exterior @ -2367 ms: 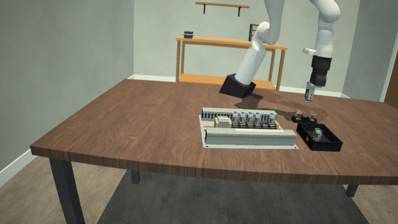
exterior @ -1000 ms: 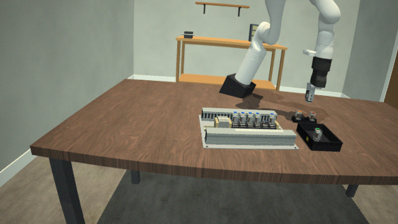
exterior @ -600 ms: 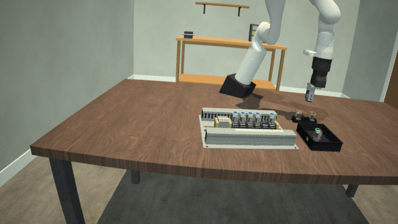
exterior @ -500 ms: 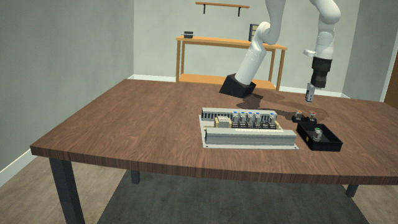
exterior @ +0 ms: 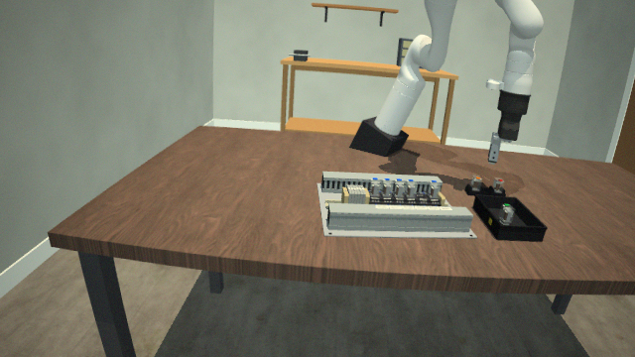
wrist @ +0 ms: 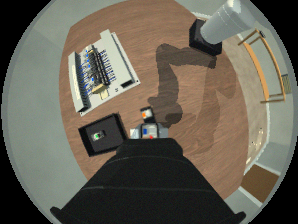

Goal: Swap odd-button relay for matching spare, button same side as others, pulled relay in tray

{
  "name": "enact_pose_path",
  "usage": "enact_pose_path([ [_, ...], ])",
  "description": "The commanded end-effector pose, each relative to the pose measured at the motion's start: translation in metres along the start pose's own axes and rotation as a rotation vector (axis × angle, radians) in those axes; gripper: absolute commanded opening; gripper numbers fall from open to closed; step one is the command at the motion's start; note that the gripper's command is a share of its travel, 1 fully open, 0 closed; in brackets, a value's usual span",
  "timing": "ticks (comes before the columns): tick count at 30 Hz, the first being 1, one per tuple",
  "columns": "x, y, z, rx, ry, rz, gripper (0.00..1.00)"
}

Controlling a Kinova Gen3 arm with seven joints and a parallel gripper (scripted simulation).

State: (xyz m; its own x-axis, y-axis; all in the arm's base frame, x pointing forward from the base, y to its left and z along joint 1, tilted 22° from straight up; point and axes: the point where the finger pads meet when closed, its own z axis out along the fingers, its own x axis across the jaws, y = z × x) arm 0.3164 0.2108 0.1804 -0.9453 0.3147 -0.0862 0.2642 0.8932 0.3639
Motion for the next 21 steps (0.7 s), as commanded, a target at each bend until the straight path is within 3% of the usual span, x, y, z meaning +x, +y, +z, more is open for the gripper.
enact_pose_path([
  [1,-0.0013,0.0001,-0.0006,0.001,-0.004,0.030,0.00],
  [21,-0.0017,0.0002,-0.0008,0.000,-0.004,0.305,0.00],
])
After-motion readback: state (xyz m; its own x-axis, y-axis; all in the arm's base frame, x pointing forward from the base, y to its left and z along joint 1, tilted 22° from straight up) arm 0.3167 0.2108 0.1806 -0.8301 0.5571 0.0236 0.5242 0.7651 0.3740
